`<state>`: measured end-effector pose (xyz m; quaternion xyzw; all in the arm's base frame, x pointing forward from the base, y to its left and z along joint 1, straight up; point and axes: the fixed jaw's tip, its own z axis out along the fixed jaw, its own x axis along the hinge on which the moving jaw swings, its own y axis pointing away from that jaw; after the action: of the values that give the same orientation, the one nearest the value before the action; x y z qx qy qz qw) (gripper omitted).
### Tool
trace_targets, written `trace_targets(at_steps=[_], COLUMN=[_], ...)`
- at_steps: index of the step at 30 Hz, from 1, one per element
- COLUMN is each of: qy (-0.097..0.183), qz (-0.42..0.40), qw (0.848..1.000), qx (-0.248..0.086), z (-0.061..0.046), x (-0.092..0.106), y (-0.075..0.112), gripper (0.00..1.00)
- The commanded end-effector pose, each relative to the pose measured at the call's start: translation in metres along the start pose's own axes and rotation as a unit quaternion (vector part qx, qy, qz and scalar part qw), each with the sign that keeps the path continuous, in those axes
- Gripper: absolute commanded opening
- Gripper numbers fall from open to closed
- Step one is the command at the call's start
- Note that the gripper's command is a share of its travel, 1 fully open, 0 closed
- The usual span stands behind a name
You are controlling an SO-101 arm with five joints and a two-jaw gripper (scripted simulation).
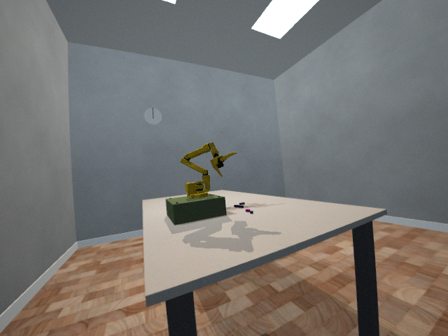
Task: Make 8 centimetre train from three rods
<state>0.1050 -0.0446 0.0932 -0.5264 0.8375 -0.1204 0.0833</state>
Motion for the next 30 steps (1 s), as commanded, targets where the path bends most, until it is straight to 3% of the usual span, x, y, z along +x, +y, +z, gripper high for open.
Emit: trace_targets(at_steps=[1,10,30], qy=[-0.001,-0.006,-0.056], qz=[0.001,-0.015,-0.183], qw=[1.0,1.0,0.982], qx=[-0.007,-0.008,-0.01], z=[0.001,0.001,-0.001], x=[-0.001,-0.005,-0.042], y=[0.004,0.004,0.014], gripper=[1.0,1.0,1.0])
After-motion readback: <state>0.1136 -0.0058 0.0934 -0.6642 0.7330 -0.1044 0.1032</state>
